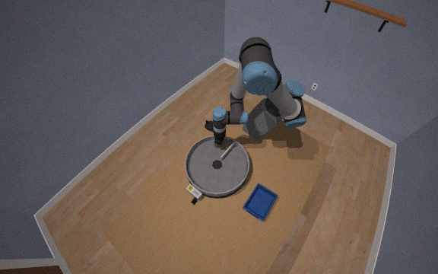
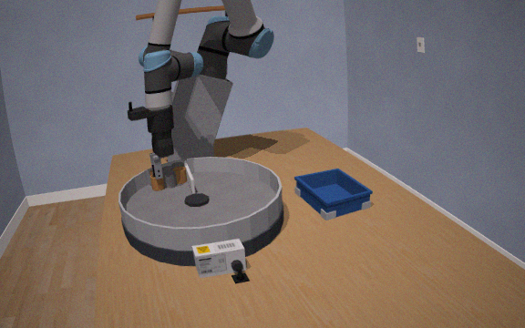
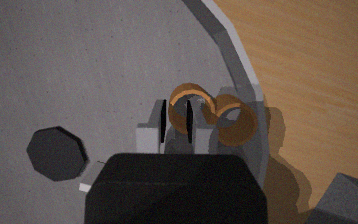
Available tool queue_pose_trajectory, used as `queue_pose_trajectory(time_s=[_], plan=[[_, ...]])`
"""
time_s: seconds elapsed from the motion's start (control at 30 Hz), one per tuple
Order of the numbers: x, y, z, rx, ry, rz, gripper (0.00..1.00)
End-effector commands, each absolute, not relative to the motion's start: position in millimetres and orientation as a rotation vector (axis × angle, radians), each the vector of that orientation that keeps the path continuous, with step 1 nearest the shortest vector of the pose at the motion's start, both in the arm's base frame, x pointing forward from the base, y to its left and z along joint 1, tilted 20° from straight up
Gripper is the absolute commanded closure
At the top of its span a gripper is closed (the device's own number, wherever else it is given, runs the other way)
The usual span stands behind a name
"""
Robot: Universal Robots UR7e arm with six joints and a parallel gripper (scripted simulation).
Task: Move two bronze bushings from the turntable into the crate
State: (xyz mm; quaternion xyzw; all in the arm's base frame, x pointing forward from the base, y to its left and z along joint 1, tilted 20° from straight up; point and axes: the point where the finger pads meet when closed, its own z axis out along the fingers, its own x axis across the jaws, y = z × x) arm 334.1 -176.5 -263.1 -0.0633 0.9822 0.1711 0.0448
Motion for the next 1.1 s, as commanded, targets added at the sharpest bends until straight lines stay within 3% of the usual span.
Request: queue_pose_trajectory(time_s=[0.0, 1.07], plan=[[334, -177, -263, -0.193, 3.0, 0.521, 0.55], [335, -172, -276, -0.193, 3.0, 0.521, 0.55]])
